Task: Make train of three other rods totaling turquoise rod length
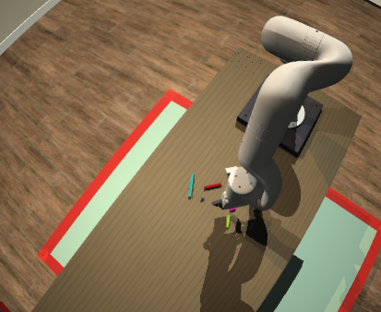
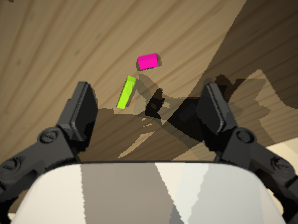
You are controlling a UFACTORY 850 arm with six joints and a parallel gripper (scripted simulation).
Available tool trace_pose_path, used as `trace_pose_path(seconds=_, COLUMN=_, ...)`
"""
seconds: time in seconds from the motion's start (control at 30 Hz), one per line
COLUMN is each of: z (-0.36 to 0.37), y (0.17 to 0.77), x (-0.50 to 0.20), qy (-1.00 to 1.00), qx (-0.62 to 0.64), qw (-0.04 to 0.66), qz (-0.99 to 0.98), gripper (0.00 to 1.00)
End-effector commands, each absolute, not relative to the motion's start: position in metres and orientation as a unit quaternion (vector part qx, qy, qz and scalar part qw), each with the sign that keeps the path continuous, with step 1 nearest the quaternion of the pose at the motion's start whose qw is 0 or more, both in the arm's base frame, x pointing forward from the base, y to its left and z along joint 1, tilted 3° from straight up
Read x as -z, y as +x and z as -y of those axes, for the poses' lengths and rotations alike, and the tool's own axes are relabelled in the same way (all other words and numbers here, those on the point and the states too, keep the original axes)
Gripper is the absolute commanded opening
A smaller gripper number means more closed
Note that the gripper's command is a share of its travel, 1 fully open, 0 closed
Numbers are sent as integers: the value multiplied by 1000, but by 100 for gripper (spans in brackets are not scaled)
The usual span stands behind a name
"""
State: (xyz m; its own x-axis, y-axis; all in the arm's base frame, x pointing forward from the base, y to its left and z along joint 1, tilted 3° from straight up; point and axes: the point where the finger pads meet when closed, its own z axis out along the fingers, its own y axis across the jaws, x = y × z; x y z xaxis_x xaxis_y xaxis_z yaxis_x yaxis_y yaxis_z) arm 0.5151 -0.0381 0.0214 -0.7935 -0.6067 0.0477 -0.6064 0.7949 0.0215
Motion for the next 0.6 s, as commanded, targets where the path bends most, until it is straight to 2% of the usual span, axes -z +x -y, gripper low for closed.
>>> trace_pose_path(seconds=0.0, z=28, y=518, x=-22, qy=273, qx=1, qw=25, qz=962, gripper=100)
trace_pose_path(seconds=0.57, z=-21, y=525, x=-21, qy=28, qx=-6, qw=25, qz=999, gripper=100)
